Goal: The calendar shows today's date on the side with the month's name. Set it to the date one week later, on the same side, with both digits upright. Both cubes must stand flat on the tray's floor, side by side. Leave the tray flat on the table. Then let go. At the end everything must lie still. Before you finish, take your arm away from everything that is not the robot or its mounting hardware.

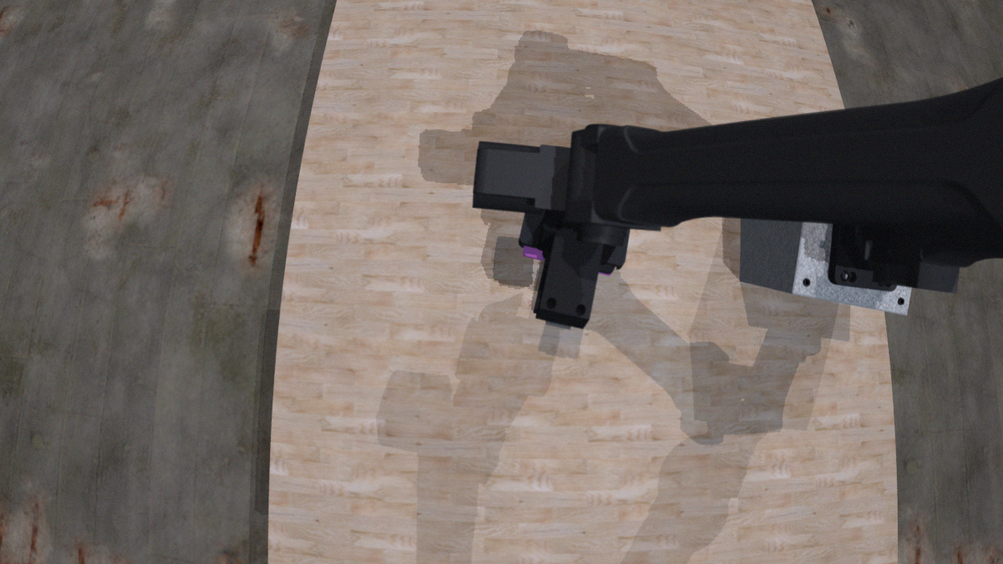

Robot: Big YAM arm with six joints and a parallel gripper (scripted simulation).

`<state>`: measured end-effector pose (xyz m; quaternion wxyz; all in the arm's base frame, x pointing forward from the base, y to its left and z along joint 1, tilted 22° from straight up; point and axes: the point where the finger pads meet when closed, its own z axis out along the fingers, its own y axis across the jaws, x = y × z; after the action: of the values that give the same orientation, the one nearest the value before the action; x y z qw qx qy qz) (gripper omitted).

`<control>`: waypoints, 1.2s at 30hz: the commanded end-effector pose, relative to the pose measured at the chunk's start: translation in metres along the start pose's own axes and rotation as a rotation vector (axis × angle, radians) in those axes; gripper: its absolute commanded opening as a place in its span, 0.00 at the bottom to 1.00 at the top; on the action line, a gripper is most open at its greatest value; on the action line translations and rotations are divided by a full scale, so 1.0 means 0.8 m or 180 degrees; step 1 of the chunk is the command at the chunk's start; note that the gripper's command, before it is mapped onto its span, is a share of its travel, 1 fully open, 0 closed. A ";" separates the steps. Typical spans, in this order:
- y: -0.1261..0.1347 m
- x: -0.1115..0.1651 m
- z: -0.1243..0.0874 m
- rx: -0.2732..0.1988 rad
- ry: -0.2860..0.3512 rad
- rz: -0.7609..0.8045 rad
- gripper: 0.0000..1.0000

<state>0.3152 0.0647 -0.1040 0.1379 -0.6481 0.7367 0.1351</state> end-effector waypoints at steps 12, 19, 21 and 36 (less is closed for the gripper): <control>0.006 0.000 0.007 -0.0028 -0.0007 0.0055 0.45; 0.006 -0.001 0.006 -0.0024 -0.0007 0.0053 0.45; 0.006 -0.001 0.006 -0.0024 -0.0007 0.0053 0.45; 0.006 -0.001 0.006 -0.0024 -0.0007 0.0053 0.45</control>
<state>0.3158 0.0655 -0.1057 0.1384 -0.6467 0.7379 0.1347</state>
